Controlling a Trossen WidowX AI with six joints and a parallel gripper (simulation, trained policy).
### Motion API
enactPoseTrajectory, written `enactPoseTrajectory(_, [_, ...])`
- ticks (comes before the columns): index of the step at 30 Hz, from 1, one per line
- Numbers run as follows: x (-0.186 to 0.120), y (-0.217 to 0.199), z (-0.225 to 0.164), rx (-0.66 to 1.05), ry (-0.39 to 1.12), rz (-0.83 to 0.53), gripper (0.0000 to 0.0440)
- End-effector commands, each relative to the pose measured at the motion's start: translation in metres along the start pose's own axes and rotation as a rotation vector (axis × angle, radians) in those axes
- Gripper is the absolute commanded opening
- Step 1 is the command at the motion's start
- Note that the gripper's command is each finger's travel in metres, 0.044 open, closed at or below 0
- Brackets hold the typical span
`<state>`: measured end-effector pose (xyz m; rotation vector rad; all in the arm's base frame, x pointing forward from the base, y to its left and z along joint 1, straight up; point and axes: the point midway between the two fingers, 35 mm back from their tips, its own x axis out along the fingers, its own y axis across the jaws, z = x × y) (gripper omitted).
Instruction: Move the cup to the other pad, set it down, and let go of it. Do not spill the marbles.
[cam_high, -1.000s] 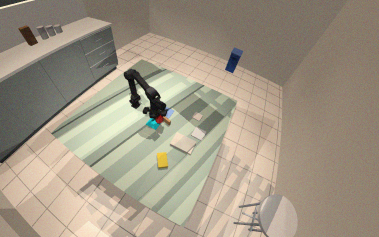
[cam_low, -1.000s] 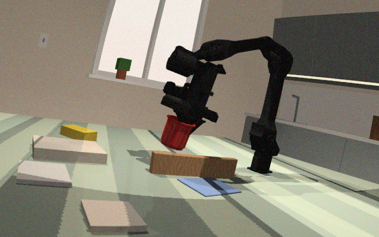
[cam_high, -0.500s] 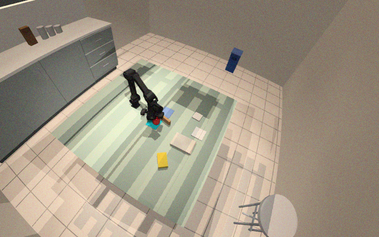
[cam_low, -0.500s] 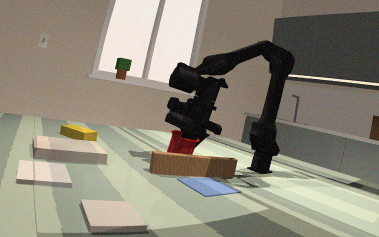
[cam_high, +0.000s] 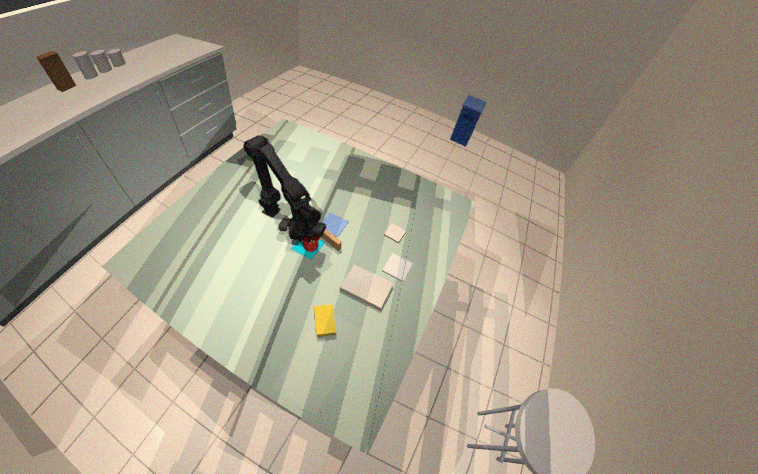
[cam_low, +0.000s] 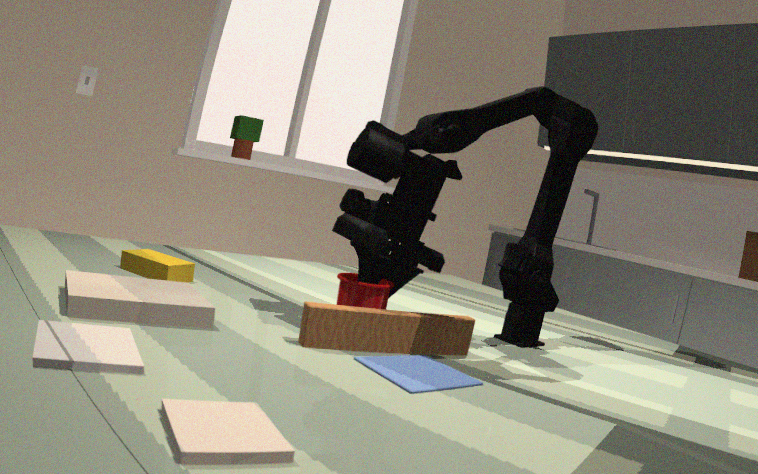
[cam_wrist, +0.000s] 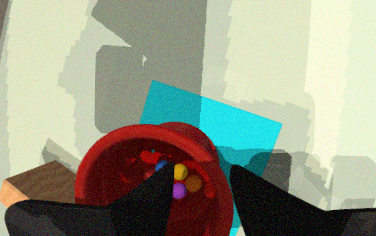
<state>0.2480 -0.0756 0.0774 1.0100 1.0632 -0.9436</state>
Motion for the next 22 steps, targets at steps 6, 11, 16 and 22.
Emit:
enactPoseTrajectory(6, [-0.01, -0.003, 0.0, 0.002, -0.007, 0.058, 0.0208])
enactPoseTrajectory(11, [-0.019, -0.004, 0.002, 0.01, -0.017, 0.09, 0.0244])
enactPoseTrajectory(16, [-0.03, -0.005, 0.005, 0.022, -0.03, 0.12, 0.0273])
enactPoseTrajectory(22, [-0.048, -0.003, 0.011, 0.031, -0.058, 0.163, 0.0309])
